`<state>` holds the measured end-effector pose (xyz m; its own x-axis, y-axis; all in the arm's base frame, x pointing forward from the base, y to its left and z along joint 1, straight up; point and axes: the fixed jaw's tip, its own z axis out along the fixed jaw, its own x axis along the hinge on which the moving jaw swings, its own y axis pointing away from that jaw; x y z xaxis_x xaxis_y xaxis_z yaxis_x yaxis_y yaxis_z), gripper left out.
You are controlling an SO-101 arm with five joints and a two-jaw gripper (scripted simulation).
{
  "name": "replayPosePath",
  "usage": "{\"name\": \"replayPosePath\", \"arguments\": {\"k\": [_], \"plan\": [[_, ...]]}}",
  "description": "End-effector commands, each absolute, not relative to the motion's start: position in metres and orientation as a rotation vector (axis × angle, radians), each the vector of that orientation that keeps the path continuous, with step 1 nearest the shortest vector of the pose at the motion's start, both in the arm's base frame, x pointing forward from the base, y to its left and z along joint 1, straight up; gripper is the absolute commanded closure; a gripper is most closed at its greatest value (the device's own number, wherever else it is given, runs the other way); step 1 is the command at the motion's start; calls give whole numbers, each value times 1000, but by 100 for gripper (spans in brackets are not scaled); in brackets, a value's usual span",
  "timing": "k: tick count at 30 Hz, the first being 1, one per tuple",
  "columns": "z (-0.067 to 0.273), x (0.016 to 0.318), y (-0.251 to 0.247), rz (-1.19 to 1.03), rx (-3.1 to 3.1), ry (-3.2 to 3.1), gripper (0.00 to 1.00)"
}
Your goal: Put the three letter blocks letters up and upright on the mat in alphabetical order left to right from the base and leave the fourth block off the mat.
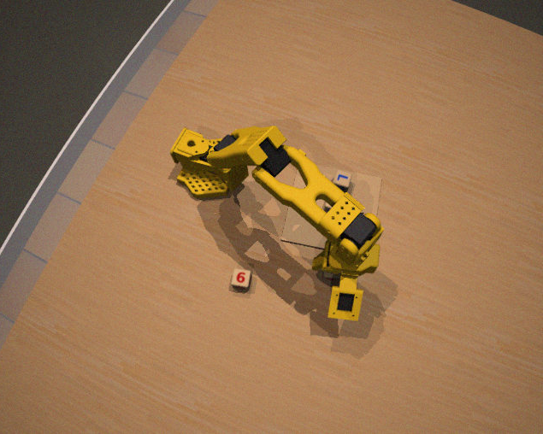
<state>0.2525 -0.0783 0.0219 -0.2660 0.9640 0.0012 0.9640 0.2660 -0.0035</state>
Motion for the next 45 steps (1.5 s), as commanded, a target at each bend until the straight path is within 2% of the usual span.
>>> {"name": "replayPosePath", "arguments": {"k": [1, 24, 45], "plan": [[33, 259, -81, -36, -1950, -2546, 68], [28, 259, -81, -34, -1948, -2543, 69], [28, 252, -84, -33, -1948, -2543, 82]]}}
